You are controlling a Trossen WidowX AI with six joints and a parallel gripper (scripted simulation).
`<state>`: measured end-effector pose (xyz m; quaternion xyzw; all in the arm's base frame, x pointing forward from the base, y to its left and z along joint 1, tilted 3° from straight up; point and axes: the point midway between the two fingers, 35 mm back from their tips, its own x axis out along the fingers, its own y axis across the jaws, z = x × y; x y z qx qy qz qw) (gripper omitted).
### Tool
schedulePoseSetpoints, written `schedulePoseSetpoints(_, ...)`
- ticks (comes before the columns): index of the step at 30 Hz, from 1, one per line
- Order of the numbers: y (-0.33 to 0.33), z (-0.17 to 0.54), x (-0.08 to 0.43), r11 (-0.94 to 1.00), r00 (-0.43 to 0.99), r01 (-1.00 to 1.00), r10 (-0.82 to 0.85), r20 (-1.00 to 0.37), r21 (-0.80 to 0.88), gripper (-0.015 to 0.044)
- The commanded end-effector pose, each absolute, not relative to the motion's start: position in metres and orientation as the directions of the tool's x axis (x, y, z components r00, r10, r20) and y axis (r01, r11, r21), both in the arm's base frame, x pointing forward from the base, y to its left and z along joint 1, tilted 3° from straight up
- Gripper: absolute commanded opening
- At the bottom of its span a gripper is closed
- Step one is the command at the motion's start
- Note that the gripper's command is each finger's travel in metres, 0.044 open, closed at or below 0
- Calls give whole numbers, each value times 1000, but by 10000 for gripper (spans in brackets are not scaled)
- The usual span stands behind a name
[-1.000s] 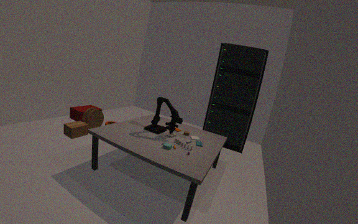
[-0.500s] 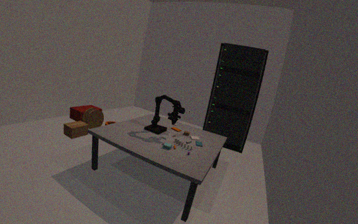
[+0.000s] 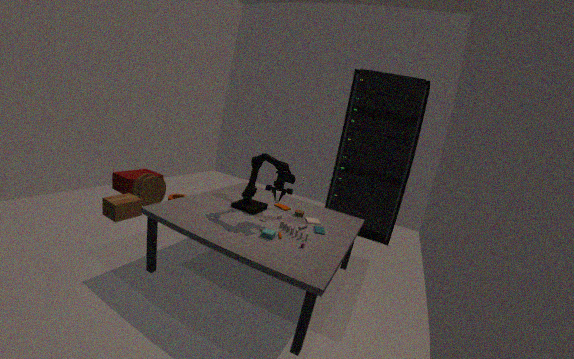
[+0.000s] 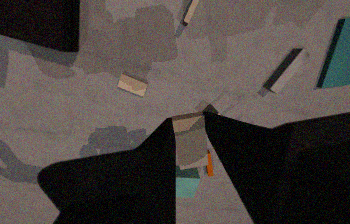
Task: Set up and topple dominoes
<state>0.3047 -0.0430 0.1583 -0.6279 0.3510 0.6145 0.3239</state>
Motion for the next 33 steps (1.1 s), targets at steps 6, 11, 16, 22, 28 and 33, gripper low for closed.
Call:
schedulePoseSetpoints(6,-138,165,323,533,-4,-846,-53,-999,-25,107)
schedulePoseSetpoints(11,-167,165,323,774,-7,-632,-53,-999,-36,107)
schedulePoseSetpoints(16,-196,164,319,935,-10,-352,-52,-999,-45,107)
schedulePoseSetpoints(22,-210,163,317,979,-11,-198,-51,-999,-48,107)
schedulePoseSetpoints(28,-210,163,317,979,-11,-198,-51,-999,-48,107)
schedulePoseSetpoints(33,-210,163,317,979,-11,-198,-51,-999,-48,107)
